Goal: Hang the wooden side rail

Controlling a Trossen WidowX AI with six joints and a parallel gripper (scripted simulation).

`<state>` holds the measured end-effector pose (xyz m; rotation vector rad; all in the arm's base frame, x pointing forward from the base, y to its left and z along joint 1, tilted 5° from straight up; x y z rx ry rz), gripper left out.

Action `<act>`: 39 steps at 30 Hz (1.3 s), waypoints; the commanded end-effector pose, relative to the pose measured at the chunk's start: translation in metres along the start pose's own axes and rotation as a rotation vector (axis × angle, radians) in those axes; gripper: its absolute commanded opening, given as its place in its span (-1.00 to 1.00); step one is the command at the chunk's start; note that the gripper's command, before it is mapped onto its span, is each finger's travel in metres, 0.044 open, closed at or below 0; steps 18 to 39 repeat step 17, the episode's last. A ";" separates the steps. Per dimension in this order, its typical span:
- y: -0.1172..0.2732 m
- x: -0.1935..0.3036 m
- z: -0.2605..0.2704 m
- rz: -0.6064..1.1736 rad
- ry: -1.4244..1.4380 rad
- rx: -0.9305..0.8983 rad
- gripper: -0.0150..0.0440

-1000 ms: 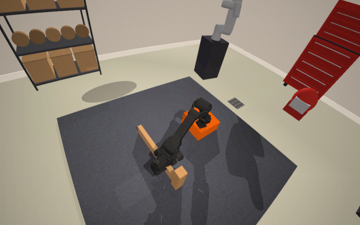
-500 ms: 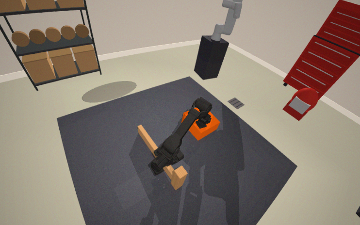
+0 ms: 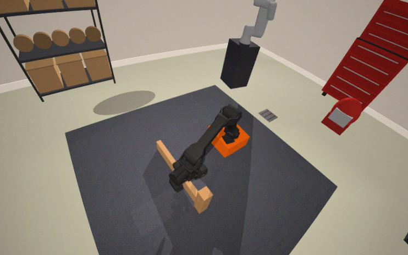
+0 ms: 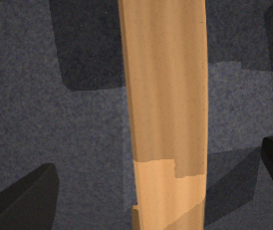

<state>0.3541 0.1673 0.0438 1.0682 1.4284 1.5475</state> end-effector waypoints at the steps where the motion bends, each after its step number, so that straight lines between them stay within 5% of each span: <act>1: -0.001 -0.015 -0.005 0.001 -0.008 0.005 1.00; 39: 0.002 -0.016 -0.002 -0.001 -0.015 -0.002 1.00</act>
Point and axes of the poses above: the point midway between the two fingers, 35 mm back from their tips, its own y axis back along the fingers, its own z axis across the jaws, x = y × z, the point moved 2 cm from there along y, back along the fingers, and after that the axes turned 10 degrees about y, right-handed, at the moved point
